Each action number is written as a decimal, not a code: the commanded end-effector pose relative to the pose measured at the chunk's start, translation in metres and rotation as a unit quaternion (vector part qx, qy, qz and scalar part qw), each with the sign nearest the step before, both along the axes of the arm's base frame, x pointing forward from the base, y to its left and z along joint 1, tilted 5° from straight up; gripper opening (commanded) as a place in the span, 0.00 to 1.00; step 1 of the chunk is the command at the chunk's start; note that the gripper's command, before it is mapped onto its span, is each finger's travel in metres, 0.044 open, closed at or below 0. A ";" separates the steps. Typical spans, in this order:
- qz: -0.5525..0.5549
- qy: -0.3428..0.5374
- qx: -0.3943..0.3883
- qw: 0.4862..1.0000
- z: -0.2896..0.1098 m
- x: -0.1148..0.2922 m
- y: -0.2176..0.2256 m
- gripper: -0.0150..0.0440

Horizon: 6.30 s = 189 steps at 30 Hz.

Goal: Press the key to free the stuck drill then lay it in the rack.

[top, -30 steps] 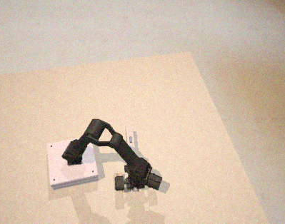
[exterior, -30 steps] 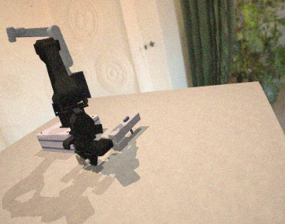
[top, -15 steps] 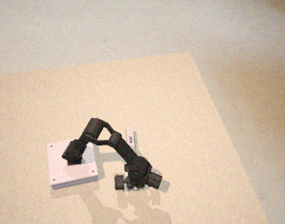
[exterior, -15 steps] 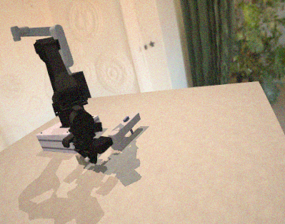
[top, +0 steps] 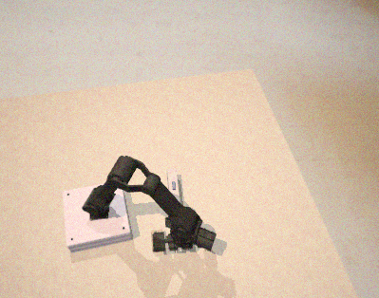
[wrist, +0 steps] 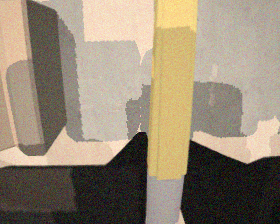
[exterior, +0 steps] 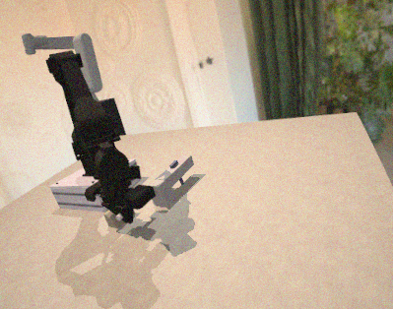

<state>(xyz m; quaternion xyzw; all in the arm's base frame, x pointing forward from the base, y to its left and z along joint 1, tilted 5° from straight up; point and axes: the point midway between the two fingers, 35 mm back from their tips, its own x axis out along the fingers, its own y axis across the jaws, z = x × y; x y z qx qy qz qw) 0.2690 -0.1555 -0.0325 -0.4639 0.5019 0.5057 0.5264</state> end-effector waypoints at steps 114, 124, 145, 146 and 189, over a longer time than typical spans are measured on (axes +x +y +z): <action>-0.001 0.002 -0.002 1.000 -0.007 -0.074 -0.012 0.25; -0.001 0.002 -0.002 1.000 -0.018 -0.073 -0.012 0.25; -0.004 0.000 -0.010 1.000 -0.026 -0.076 -0.014 0.34; -0.004 0.000 -0.010 1.000 -0.026 -0.076 -0.014 0.39; -0.256 -0.174 -0.044 0.950 0.103 0.026 0.070 1.00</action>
